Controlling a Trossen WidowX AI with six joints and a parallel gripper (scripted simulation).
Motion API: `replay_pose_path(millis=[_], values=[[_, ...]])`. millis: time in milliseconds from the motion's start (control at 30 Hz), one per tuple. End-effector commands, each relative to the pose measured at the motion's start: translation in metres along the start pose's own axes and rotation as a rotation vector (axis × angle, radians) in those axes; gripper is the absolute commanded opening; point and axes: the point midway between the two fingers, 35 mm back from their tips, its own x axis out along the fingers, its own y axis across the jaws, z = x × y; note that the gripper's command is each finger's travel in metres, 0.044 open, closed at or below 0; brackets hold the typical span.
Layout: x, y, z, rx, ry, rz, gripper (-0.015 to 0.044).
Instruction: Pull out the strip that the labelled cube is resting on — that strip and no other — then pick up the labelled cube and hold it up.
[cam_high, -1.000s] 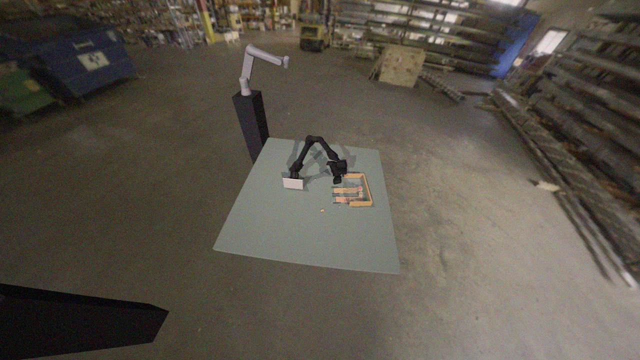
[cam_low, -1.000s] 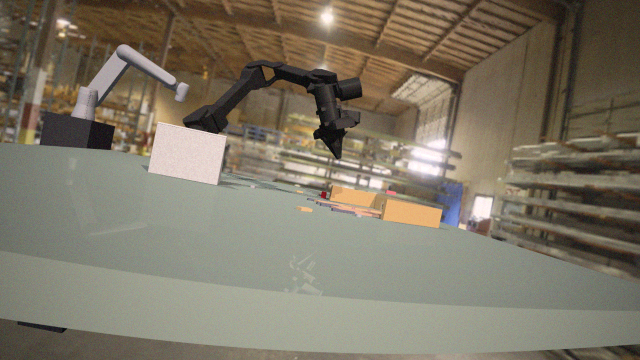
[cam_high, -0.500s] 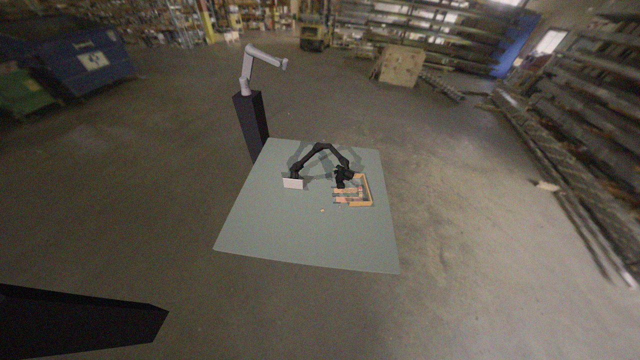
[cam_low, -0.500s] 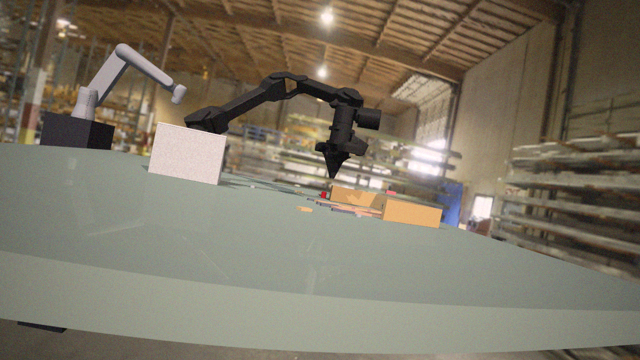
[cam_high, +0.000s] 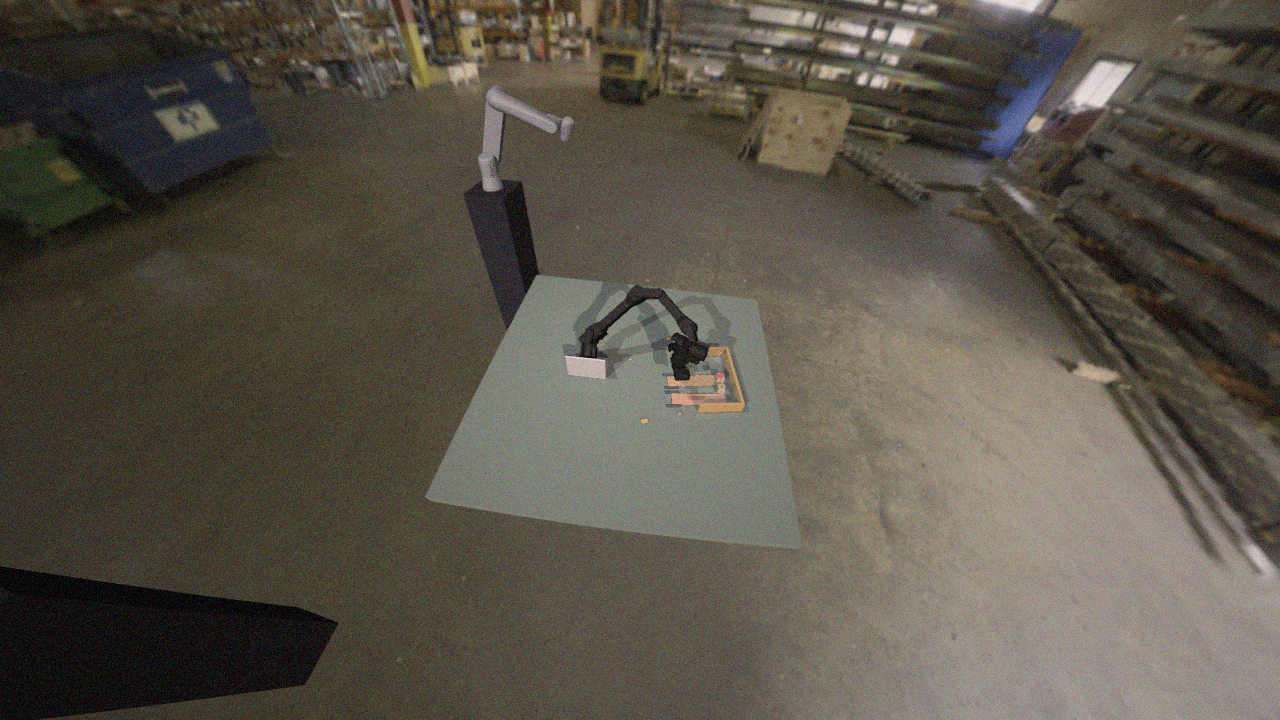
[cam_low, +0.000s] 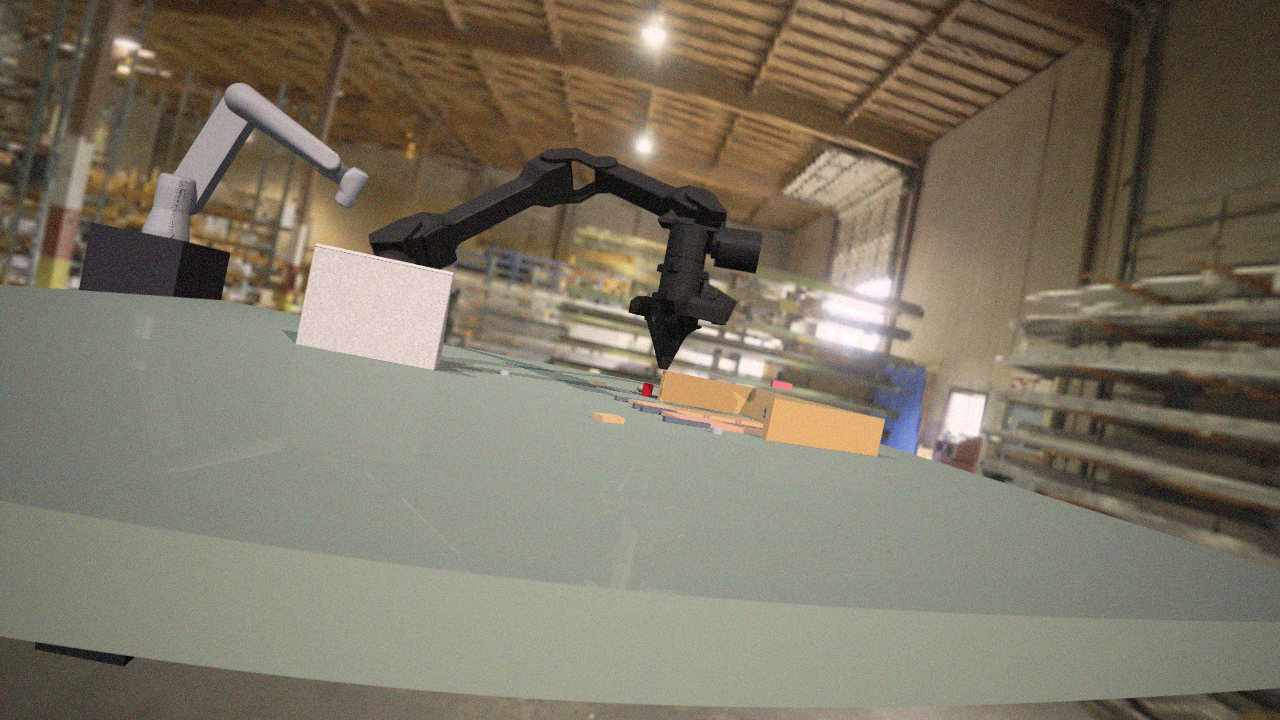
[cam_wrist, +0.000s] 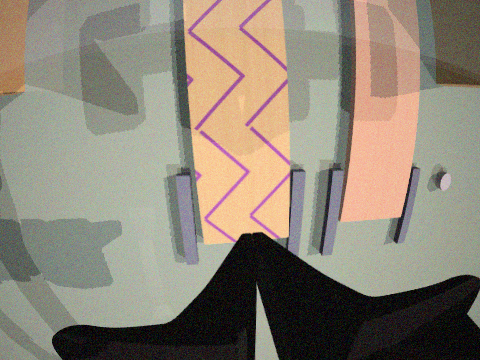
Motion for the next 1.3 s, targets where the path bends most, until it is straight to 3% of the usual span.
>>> replay_pose_path(millis=[0, 867, 1267], values=[[0.009, 0.000, -0.001, 0.005, 0.005, 0.006, 0.0000], [0.051, -0.001, -0.004, 0.005, 0.005, 0.009, 0.0000], [0.052, -0.001, -0.004, 0.005, 0.005, 0.009, 0.0000]])
